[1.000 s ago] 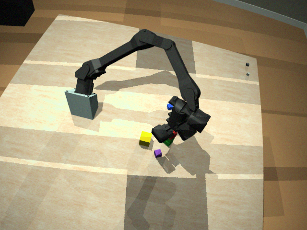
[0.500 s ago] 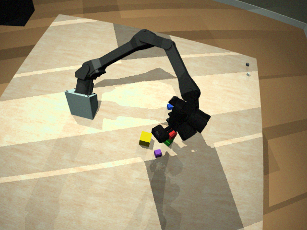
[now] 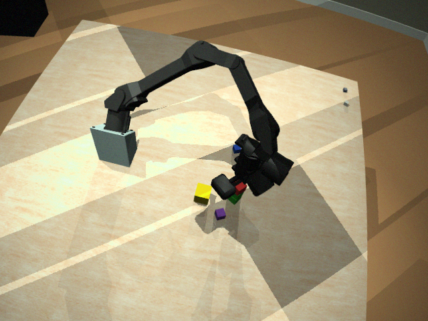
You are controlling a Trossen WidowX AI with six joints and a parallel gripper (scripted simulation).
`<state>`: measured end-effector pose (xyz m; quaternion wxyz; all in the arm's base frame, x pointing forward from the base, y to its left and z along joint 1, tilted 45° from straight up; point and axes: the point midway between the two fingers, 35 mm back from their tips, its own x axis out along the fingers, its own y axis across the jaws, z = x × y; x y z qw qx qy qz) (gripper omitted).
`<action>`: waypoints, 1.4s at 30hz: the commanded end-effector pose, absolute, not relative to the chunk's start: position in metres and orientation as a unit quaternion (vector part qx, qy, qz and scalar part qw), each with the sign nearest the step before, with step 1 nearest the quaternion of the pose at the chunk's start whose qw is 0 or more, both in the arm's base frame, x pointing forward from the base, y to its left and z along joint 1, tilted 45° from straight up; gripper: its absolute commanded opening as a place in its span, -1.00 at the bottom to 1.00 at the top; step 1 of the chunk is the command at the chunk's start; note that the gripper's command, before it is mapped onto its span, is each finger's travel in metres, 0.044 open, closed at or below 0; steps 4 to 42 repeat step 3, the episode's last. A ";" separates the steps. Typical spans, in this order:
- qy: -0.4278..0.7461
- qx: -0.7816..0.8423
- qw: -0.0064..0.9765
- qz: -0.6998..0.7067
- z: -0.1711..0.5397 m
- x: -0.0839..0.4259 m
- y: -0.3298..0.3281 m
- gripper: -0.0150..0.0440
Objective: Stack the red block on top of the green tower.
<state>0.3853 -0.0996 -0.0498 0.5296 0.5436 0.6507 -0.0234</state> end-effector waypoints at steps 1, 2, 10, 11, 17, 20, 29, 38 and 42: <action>0.651 0.543 0.530 -0.023 -0.050 0.385 -0.100 1.00; 0.651 0.543 0.530 -0.023 -0.050 0.385 -0.100 1.00; 0.651 0.543 0.530 -0.023 -0.050 0.385 -0.100 1.00; 0.651 0.543 0.530 -0.023 -0.050 0.385 -0.100 1.00; 0.651 0.543 0.530 -0.023 -0.050 0.385 -0.100 1.00; 0.651 0.543 0.530 -0.023 -0.050 0.385 -0.100 1.00; 0.651 0.543 0.530 -0.023 -0.050 0.385 -0.100 1.00; 0.651 0.543 0.530 -0.023 -0.050 0.385 -0.100 1.00; 0.651 0.543 0.530 -0.023 -0.050 0.385 -0.100 1.00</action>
